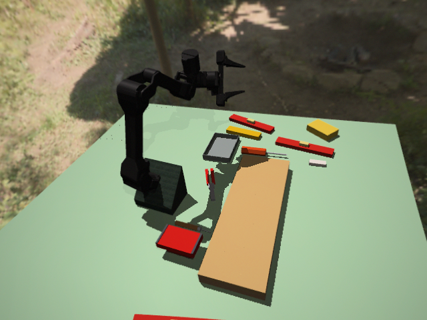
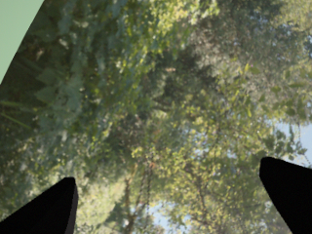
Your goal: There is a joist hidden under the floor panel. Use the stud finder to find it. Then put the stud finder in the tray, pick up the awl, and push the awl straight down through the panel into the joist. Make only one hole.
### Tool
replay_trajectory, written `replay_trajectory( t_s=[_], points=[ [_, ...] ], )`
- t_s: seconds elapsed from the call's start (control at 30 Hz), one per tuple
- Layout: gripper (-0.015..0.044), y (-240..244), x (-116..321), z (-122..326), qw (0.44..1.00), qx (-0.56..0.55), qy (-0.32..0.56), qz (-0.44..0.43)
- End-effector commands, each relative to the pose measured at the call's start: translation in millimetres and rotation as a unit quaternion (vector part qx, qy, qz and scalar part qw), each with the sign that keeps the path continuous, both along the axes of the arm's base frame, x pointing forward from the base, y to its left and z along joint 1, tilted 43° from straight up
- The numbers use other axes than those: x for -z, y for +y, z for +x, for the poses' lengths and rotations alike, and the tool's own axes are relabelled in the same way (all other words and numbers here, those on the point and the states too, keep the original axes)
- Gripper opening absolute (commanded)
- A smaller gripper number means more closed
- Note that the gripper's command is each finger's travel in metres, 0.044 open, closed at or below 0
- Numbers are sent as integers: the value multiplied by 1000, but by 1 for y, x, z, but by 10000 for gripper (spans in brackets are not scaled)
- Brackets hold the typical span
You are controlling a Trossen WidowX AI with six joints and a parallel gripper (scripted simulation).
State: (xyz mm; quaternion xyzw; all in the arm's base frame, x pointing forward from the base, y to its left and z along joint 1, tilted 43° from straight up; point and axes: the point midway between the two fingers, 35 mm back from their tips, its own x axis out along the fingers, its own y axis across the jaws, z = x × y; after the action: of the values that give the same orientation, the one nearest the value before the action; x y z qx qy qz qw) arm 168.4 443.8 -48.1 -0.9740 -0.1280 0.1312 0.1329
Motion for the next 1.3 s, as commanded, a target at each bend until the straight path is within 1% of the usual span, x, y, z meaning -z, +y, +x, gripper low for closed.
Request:
replay_trajectory(
  t_s=[0.0, 0.03, 0.17, 0.33, 0.47, 0.63, 0.8, 0.93, 1.1, 1.27],
  points=[
    [426, -1, -1, 3, 1000, 4, 2, 3],
    [440, -4, -3, 10, 1000, 14, 9, 11],
    [440, -36, -24, 67, 990, 102, 58, 75],
    [440, -86, -45, 120, 961, 208, 100, 150],
    [440, -130, -61, 149, 927, 288, 122, 206],
    [440, -186, -79, 172, 875, 379, 136, 269],
    [440, -248, -97, 183, 804, 474, 136, 333],
    [440, -298, -111, 182, 736, 546, 125, 381],
    [440, -360, -130, 168, 636, 630, 97, 434],
    [440, -417, -148, 140, 523, 703, 53, 479]
  ],
)
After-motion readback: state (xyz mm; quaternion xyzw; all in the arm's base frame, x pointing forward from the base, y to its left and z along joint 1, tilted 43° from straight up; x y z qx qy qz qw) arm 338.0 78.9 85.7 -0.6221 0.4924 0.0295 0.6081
